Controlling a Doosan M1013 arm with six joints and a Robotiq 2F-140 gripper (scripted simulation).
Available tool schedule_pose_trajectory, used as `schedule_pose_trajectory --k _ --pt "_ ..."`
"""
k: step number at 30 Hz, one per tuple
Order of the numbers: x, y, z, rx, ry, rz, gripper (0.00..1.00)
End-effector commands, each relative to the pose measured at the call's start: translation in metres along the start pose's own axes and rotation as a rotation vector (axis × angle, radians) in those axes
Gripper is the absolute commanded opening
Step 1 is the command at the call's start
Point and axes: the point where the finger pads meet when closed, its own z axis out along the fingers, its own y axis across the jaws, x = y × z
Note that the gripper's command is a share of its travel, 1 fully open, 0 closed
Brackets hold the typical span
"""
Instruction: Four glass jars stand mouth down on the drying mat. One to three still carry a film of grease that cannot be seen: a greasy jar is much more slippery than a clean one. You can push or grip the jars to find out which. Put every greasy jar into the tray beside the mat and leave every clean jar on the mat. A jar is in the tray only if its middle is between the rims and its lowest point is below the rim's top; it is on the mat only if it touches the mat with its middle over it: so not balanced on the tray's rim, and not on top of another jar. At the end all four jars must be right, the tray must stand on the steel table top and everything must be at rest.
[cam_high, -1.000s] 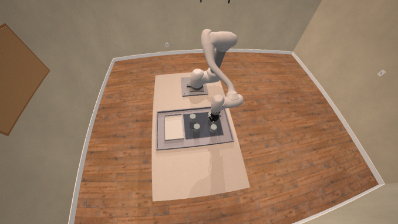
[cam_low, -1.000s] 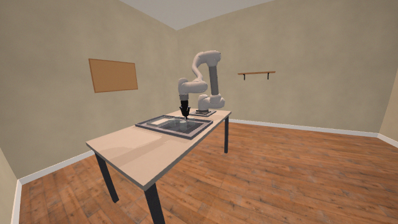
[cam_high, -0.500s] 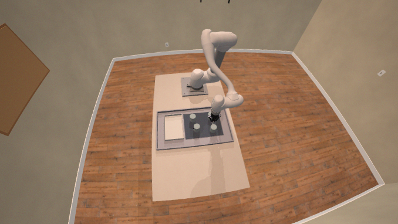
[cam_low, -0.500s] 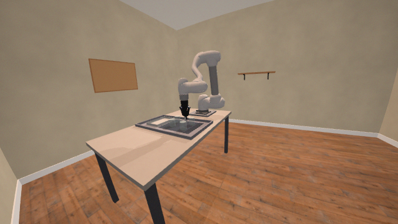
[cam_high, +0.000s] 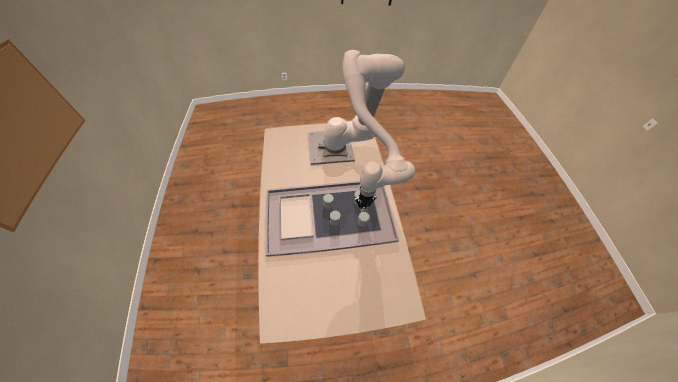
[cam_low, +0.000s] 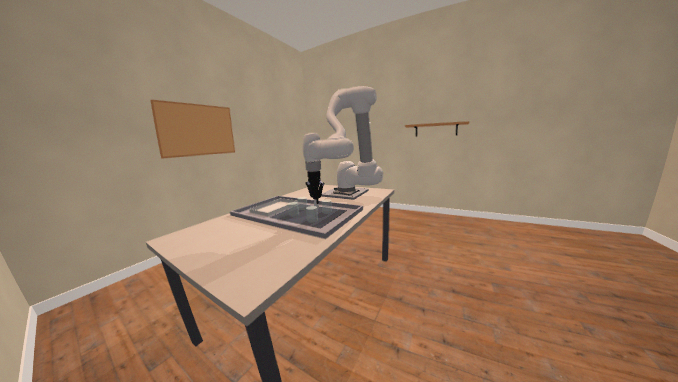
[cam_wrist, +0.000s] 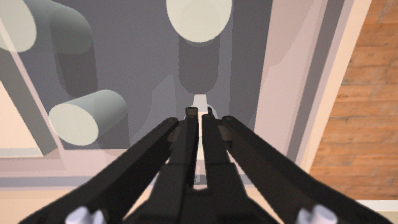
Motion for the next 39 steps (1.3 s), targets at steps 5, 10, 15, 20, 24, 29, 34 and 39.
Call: schedule_pose_trajectory --k 5,10,15,20,24,29,34,39 --pt "-0.0052 0.0009 -0.0022 0.001 -0.003 0.002 0.0" --pt "-0.0058 0.0009 -0.0022 0.001 -0.003 0.002 0.0" --pt "-0.0065 0.0009 -0.0022 0.001 -0.003 0.002 0.0" --pt "-0.0069 0.0009 -0.0022 0.001 -0.003 0.002 0.0" --pt "-0.0074 0.0009 -0.0022 0.001 -0.003 0.002 0.0" --pt "-0.0081 0.0009 -0.0022 0.001 -0.003 0.002 0.0" --pt "-0.0085 0.0009 -0.0022 0.001 -0.003 0.002 0.0" --pt "-0.0092 0.0009 -0.0022 0.001 -0.003 0.002 0.0"
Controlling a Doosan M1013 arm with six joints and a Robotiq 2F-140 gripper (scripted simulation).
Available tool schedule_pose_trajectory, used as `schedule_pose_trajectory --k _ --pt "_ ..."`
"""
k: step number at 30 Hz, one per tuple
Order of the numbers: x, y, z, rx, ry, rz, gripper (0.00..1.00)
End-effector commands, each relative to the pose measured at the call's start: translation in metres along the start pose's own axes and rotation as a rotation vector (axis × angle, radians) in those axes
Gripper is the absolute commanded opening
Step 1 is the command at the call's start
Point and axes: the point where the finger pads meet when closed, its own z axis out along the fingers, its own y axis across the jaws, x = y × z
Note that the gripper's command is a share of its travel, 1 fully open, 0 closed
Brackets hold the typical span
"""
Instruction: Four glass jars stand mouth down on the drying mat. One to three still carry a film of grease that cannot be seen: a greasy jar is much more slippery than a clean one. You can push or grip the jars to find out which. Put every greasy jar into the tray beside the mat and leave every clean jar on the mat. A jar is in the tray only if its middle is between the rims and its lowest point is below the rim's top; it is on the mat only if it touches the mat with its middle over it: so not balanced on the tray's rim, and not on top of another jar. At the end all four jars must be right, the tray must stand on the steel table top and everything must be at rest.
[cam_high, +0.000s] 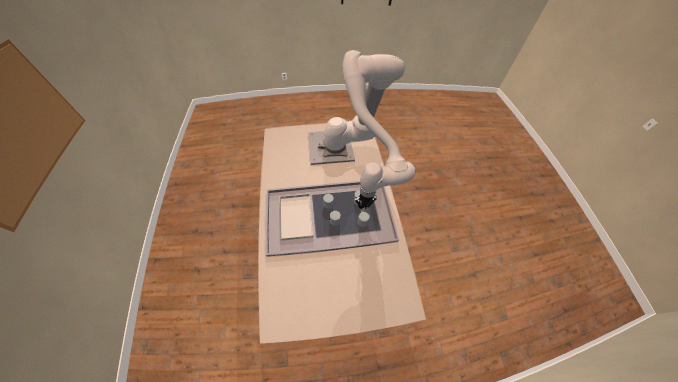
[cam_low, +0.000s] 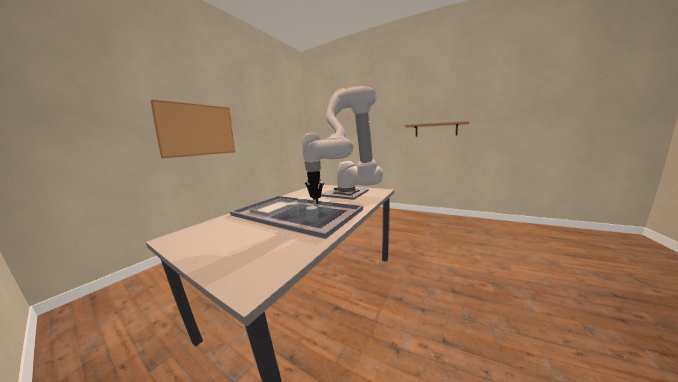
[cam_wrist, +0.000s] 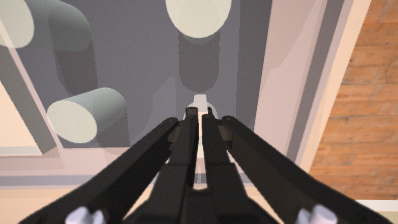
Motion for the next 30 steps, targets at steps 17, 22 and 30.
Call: schedule_pose_trajectory --k 17,22,30 --pt "-0.007 0.0004 -0.0035 0.001 -0.003 0.002 0.0" --pt "-0.0077 0.0004 -0.004 0.001 -0.003 0.002 0.0" --pt "-0.0085 0.0004 -0.0047 0.001 -0.003 0.002 0.0"
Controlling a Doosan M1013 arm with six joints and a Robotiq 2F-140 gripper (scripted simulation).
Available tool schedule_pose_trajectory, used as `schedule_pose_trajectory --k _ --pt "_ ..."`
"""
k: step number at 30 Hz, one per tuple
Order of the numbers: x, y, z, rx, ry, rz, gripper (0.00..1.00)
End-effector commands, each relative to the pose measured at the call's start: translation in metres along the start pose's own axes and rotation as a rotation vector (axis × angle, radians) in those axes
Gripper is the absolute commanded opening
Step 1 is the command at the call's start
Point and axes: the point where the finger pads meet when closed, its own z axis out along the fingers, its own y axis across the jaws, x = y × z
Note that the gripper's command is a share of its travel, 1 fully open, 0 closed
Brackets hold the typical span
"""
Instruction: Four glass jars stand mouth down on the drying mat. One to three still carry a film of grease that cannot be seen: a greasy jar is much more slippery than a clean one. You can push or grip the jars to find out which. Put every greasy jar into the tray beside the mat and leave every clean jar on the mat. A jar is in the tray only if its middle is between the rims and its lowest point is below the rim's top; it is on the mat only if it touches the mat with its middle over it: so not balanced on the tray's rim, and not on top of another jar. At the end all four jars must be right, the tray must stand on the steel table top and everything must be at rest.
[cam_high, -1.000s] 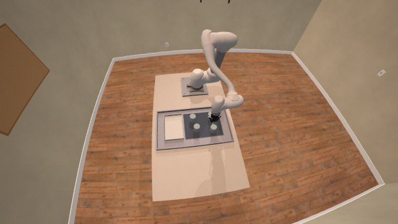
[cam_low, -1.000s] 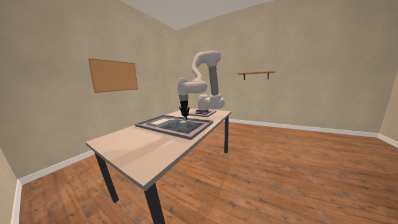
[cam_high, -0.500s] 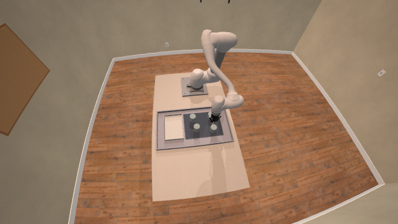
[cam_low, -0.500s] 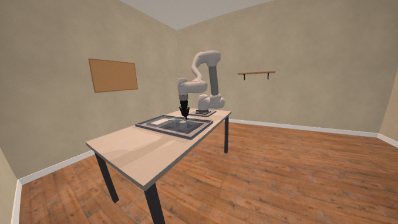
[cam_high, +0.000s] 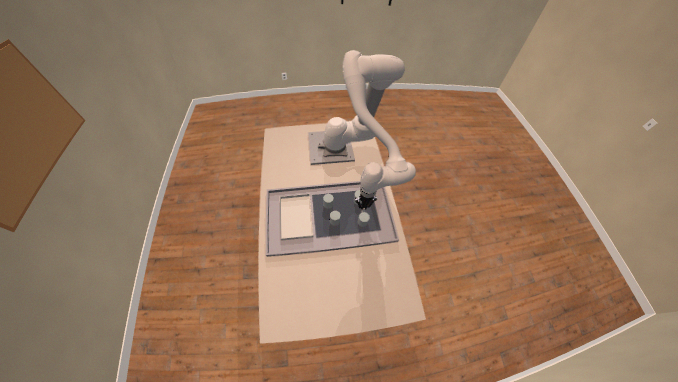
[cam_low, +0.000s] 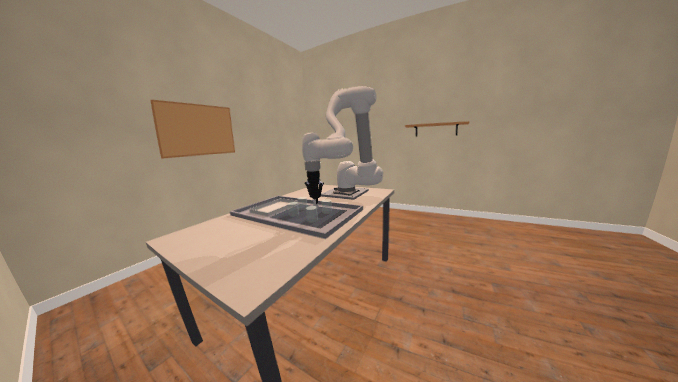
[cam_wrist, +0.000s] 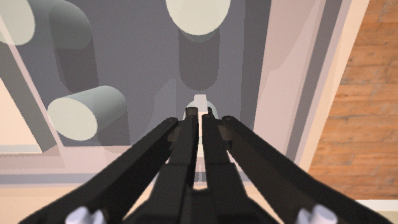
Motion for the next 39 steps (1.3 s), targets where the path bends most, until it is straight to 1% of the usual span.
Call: schedule_pose_trajectory --k 1,39 --pt "-0.0057 0.0001 -0.0026 0.001 -0.004 0.002 0.0" --pt "-0.0102 0.0001 -0.0062 0.001 -0.004 0.002 0.0"
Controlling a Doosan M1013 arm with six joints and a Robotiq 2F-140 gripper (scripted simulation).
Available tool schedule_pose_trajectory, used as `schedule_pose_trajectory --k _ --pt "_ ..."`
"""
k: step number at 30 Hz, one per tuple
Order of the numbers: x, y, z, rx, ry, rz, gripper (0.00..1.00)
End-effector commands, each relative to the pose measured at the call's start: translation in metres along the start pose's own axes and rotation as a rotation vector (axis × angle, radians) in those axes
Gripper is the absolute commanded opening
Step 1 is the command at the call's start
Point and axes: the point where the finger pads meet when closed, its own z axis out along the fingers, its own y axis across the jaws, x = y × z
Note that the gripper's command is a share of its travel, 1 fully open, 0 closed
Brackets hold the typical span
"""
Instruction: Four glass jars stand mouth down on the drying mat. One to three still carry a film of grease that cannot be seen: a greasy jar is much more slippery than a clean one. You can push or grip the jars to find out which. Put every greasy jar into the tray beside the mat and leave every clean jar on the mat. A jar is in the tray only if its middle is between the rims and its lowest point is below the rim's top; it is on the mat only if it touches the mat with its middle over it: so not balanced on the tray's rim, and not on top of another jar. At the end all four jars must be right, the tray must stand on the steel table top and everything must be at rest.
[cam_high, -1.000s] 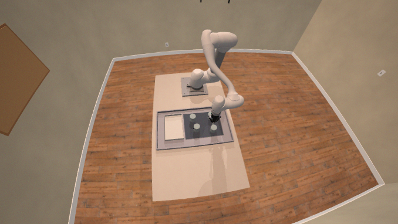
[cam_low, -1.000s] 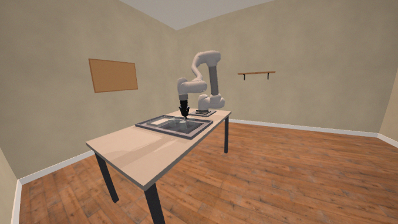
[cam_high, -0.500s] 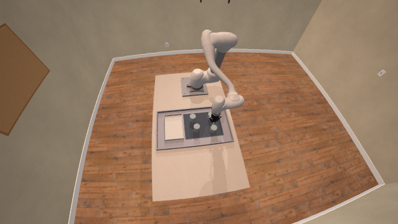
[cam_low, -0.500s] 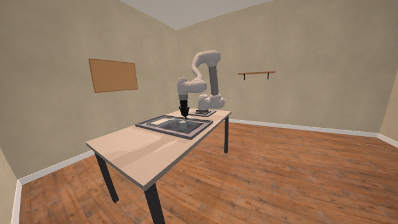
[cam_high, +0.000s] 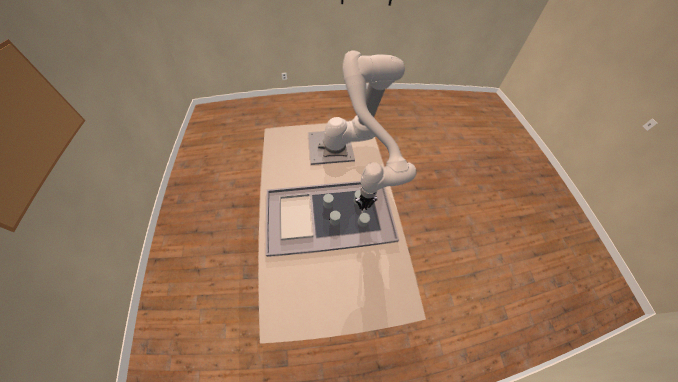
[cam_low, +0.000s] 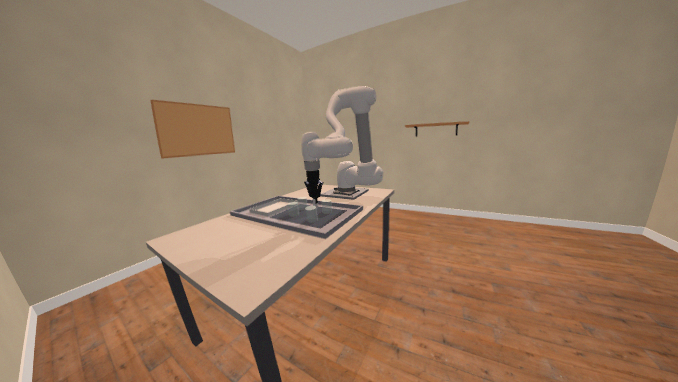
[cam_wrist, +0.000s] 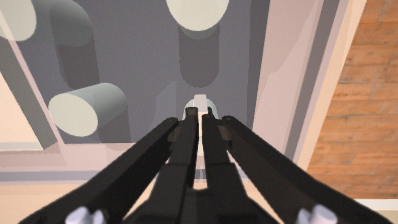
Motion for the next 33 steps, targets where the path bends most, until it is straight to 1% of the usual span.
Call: schedule_pose_trajectory --k 1,22,33 --pt "-0.006 0.0 -0.003 0.001 -0.004 0.002 0.0" --pt "-0.008 0.0 -0.005 0.001 -0.004 0.002 0.0" --pt "0.014 0.0 0.0 0.001 -0.004 0.002 0.0"
